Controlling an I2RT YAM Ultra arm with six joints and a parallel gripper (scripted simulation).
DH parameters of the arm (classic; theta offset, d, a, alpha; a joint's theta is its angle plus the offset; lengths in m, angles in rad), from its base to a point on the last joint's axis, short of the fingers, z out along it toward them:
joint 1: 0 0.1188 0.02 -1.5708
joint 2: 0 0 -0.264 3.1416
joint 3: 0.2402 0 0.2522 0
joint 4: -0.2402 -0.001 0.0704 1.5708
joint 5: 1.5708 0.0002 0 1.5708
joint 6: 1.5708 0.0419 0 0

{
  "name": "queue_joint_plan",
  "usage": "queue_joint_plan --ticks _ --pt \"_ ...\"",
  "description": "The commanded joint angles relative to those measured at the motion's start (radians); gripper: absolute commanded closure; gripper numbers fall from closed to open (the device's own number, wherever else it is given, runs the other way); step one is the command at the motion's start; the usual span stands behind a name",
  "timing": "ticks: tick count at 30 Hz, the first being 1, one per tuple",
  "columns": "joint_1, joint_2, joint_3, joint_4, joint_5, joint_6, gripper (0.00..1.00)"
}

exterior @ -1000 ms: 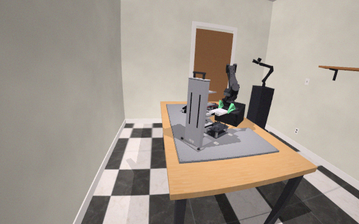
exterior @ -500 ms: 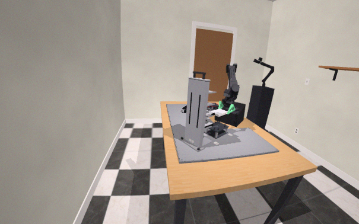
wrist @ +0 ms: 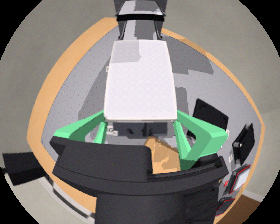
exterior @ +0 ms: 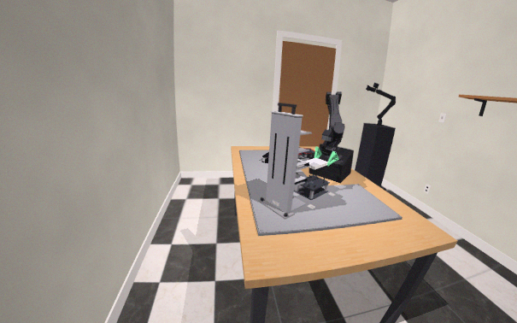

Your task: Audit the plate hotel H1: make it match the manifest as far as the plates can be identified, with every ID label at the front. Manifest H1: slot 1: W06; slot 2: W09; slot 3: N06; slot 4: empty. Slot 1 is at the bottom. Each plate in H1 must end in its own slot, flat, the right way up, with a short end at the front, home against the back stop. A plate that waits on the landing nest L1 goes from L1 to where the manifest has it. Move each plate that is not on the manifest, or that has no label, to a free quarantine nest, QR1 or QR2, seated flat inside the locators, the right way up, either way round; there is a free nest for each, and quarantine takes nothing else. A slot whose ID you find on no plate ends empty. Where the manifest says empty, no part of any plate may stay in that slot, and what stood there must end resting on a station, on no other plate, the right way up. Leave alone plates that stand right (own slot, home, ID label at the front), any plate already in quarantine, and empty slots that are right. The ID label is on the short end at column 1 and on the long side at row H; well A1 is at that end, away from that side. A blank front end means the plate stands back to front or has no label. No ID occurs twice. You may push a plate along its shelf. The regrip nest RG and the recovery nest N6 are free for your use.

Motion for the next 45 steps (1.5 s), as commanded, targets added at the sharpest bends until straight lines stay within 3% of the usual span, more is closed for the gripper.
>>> queue_joint_plan --ticks 1,13,14,17,28,30,31,33,45 --pt "-0.009 0.018 -0.022 0.038 0.001 -0.006 0.14" --pt "-0.012 0.043 -0.031 0.077 -0.002 -0.008 0.14" --pt "-0.013 0.01 -0.026 0.081 0.0 -0.007 0.14" --pt "-0.01 0.053 -0.042 0.093 -0.002 -0.009 0.14" --pt "-0.017 0.084 -0.057 0.139 -0.006 -0.012 0.14" --pt "-0.017 0.084 -0.057 0.139 -0.006 -0.012 0.14" --pt "-0.018 0.052 -0.026 0.143 -0.005 -0.011 0.14" --pt "-0.016 0.091 -0.045 0.152 -0.005 -0.012 0.14" --pt "-0.023 0.128 -0.075 0.205 -0.009 -0.015 0.14"
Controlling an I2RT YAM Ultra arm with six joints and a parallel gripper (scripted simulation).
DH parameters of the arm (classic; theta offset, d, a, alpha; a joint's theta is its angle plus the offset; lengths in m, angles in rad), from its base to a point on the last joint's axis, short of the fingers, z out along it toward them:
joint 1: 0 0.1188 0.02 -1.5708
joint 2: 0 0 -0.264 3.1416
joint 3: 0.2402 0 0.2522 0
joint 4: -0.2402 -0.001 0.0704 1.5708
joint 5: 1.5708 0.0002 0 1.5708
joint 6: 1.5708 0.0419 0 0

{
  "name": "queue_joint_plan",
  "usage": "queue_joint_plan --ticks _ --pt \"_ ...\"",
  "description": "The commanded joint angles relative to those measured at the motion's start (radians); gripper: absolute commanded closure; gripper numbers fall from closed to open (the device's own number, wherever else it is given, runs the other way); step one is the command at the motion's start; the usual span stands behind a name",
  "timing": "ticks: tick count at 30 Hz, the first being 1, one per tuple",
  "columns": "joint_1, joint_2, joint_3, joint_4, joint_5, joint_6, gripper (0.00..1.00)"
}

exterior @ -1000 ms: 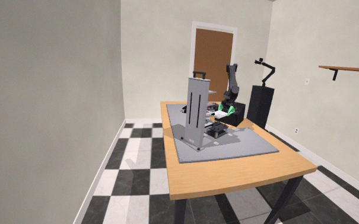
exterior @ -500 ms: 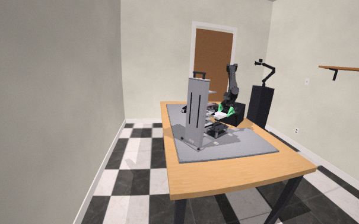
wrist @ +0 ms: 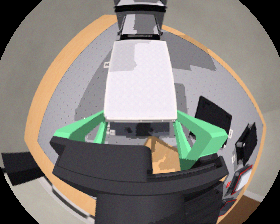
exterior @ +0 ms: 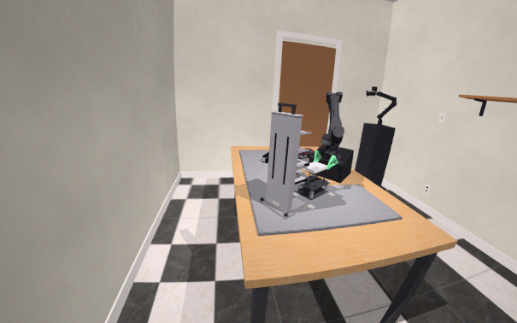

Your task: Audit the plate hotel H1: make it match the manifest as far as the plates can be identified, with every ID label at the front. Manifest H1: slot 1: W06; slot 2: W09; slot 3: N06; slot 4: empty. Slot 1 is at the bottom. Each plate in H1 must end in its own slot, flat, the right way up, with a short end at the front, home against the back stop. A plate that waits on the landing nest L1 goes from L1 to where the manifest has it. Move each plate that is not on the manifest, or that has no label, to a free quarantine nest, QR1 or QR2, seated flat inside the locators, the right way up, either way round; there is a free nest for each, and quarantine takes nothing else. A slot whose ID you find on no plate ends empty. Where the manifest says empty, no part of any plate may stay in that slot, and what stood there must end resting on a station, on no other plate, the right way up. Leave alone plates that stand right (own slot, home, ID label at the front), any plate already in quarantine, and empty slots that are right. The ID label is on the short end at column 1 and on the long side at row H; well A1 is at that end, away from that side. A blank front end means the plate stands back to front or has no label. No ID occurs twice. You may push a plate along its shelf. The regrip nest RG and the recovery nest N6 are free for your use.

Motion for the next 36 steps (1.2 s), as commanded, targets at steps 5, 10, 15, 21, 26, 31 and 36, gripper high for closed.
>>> queue_joint_plan --ticks 5,10,15,21,26,31,36 --pt "-0.005 0.027 -0.007 0.05 0.001 -0.006 0.14" --pt "-0.011 0.038 -0.028 0.073 -0.001 -0.007 0.14" --pt "-0.01 0.053 -0.034 0.097 -0.002 -0.008 0.14" --pt "-0.014 0.07 -0.021 0.116 -0.002 -0.009 0.14" --pt "-0.013 0.083 -0.042 0.127 -0.003 -0.008 0.14" --pt "-0.014 0.098 -0.043 0.148 -0.005 -0.011 0.14" --pt "-0.016 0.108 -0.051 0.161 -0.006 -0.011 0.14"
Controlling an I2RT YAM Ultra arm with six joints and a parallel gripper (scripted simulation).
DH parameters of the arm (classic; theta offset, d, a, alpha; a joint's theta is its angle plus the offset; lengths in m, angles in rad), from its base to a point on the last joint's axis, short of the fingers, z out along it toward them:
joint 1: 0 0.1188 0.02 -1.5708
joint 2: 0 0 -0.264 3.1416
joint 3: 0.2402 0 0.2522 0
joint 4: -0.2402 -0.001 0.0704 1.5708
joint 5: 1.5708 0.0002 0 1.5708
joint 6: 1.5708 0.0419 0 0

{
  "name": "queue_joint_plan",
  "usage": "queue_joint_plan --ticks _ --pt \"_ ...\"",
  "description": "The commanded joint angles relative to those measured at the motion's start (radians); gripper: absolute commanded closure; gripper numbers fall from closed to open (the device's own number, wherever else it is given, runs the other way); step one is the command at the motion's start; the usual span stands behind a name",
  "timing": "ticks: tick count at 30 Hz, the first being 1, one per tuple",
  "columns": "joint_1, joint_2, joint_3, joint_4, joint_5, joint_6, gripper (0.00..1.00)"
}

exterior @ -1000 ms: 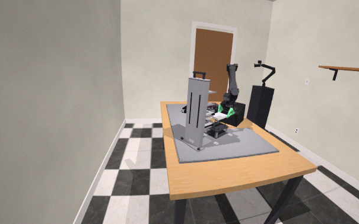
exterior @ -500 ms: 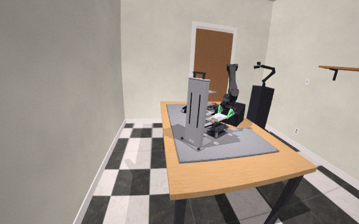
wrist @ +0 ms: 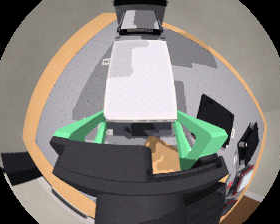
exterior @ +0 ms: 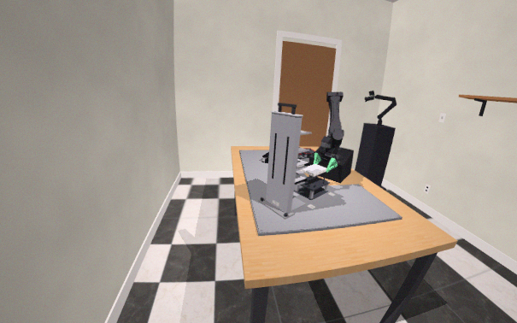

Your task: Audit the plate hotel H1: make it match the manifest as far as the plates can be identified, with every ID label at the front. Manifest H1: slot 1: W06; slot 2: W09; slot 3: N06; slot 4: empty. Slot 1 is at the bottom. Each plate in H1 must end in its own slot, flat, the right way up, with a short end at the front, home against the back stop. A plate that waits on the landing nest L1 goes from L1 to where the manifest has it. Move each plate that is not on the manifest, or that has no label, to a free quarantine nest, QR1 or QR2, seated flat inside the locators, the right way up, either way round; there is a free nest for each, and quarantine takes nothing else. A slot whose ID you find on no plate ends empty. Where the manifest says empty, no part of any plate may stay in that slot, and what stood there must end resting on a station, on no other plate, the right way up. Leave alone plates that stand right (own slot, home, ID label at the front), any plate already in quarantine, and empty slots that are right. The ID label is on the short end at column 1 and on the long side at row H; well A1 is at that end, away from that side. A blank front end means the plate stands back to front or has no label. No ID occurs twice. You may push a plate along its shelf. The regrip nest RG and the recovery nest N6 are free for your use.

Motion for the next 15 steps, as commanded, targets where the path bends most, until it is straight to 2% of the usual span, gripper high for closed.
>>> queue_joint_plan --ticks 1,15 --pt "-0.012 0.028 -0.022 0.056 -0.001 -0.007 0.14" --pt "-0.014 0.084 -0.036 0.127 -0.003 -0.009 0.14"
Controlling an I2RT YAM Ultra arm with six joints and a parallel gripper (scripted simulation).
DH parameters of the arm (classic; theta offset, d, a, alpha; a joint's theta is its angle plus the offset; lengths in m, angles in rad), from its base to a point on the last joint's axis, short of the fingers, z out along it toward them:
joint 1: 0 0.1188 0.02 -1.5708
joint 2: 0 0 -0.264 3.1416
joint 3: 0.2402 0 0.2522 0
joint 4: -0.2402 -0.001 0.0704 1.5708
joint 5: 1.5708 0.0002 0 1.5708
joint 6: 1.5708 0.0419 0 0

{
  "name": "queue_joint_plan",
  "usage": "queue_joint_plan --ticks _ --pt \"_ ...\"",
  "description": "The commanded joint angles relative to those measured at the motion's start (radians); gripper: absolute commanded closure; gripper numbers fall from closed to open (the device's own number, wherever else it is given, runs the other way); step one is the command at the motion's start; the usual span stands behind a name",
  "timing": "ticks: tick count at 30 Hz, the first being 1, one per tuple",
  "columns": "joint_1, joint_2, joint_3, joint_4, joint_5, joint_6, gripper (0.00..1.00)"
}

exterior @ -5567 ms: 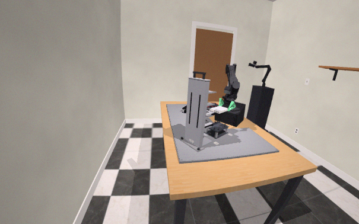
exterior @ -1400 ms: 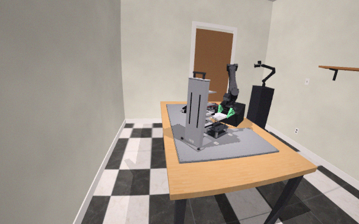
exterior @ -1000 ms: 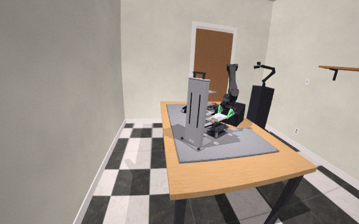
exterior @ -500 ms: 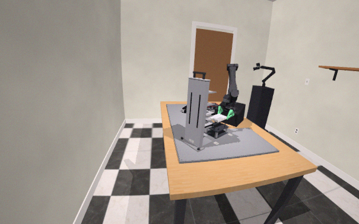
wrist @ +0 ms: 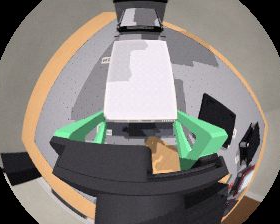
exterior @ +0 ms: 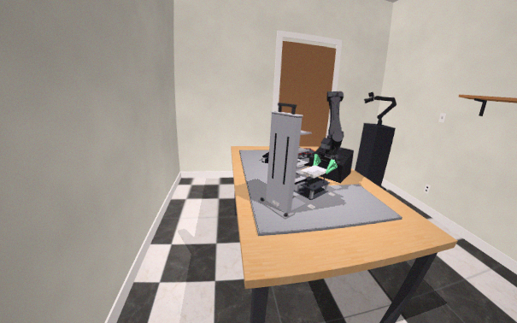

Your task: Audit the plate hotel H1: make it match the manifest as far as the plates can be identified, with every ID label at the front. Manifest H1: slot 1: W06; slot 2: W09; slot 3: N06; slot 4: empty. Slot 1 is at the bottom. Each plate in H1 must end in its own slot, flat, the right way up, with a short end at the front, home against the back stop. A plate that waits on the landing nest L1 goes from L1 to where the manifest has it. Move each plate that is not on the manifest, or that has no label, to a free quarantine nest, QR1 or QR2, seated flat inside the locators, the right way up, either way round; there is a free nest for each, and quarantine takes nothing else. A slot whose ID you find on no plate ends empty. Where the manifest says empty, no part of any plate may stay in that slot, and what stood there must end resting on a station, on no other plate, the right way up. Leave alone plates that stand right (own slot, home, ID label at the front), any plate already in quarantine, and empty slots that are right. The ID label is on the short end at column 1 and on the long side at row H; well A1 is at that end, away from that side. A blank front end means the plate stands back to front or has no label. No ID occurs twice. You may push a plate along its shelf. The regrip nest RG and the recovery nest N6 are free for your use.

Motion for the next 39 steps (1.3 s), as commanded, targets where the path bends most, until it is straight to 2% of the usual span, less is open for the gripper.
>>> queue_joint_plan --ticks 1,2,3,4,10,39 --pt "-0.009 0.017 -0.019 0.039 0.0 -0.006 0.14" --pt "-0.009 0.017 -0.019 0.039 0.0 -0.006 0.14" --pt "-0.011 -0.003 0.018 0.045 0.001 -0.005 0.14" --pt "-0.009 0.024 0.013 0.05 0.002 -0.006 0.14" --pt "-0.009 0.035 -0.025 0.062 0.0 -0.006 0.14" --pt "-0.015 0.146 -0.044 0.194 -0.006 -0.011 0.14"
